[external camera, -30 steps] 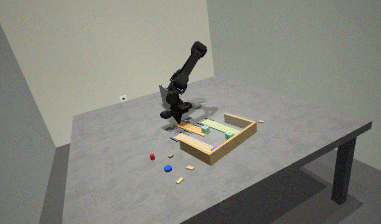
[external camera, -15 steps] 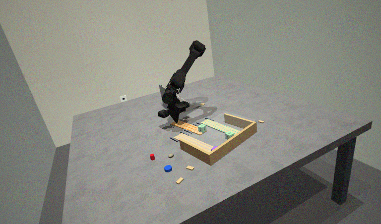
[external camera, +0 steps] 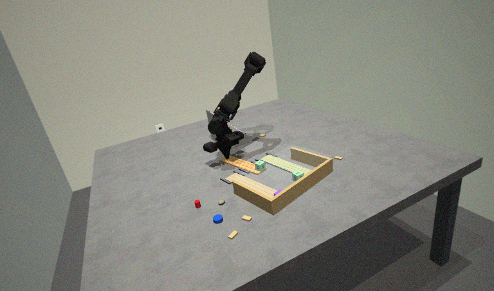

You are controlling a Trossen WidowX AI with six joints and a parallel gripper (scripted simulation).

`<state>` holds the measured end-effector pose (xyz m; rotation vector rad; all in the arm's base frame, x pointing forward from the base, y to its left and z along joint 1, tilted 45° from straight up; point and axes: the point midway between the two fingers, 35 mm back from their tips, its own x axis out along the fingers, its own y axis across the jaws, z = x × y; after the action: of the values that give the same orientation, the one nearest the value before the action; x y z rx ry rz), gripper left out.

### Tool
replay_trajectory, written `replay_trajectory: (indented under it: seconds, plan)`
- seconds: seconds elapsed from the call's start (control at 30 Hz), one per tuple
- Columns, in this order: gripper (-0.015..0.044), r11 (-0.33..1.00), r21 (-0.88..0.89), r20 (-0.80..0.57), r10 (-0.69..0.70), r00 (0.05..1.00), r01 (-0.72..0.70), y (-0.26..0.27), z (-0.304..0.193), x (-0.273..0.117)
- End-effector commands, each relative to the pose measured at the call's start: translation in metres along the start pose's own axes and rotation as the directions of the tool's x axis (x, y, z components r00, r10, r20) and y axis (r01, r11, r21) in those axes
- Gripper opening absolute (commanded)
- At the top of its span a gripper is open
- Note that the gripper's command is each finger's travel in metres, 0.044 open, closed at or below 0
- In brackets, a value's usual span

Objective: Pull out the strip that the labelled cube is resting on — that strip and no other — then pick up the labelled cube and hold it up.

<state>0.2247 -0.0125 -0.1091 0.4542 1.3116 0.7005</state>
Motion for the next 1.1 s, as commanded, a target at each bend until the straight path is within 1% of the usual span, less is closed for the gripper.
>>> replay_trajectory:
  seconds: [0.0, 0.73, 0.77, 0.9, 1.07]
  plan:
    - [0.0, 1.0, 0.006, -0.028, 0.009, 1.0, -0.008, 0.004, -0.009, 0.005]
    - [0.0, 1.0, 0.006, -0.028, 0.009, 1.0, -0.008, 0.004, -0.009, 0.005]
    - [0.0, 1.0, 0.0, -0.002, 0.0, 1.0, 0.0, 0.0, 0.0, -0.002]
    - [0.0, 1.0, 0.006, -0.026, 0.005, 1.0, -0.005, -0.001, 0.002, -0.04]
    - [0.0, 1.0, 0.006, -0.028, 0.006, 1.0, -0.006, -0.001, 0.002, -0.042]
